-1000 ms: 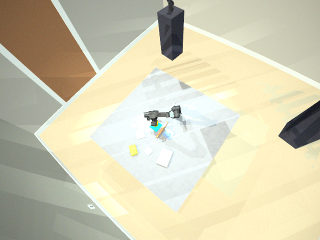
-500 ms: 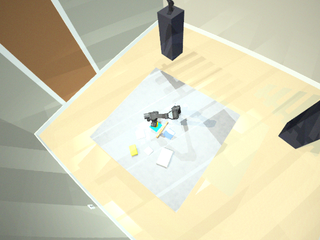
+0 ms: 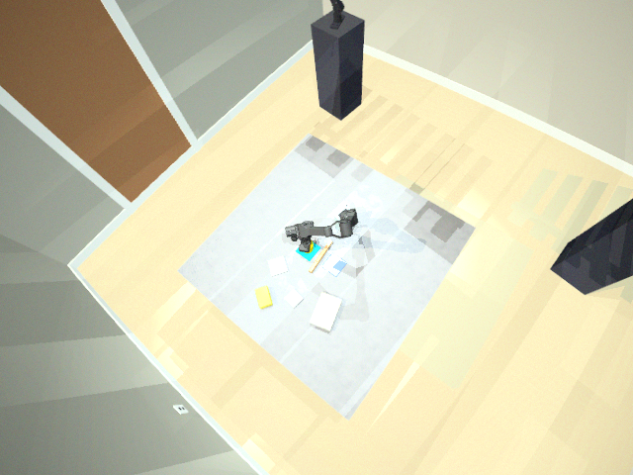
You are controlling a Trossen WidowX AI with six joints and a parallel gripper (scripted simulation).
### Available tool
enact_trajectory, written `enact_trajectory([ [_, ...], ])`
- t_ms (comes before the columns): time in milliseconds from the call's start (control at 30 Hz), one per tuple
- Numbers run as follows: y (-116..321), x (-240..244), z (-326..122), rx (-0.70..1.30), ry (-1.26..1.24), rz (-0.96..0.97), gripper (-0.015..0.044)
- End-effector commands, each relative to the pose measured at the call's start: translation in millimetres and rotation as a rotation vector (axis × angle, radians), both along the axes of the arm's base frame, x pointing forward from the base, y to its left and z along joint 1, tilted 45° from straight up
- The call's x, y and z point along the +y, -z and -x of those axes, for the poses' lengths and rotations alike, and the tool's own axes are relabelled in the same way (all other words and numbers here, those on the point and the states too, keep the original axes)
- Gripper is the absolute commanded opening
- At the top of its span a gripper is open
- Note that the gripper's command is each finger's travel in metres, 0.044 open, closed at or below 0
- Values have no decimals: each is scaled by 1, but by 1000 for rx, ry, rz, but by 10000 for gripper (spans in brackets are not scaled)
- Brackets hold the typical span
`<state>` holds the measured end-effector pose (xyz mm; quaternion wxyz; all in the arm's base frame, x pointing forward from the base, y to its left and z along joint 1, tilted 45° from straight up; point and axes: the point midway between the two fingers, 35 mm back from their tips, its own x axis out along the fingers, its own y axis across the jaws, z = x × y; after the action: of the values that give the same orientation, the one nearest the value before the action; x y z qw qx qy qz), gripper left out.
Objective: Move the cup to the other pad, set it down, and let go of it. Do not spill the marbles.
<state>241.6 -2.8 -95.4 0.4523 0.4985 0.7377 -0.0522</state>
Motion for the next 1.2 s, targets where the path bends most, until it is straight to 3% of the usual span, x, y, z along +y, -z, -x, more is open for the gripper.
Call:
enact_trajectory([
  [0,0,0,0,-1,-1,0,0],
  [200,0,0,0,-1,-1,0,0],
  [400,0,0,0,-1,-1,0,147],
  [1167,-20,-20,-4,2,3,1,147],
])
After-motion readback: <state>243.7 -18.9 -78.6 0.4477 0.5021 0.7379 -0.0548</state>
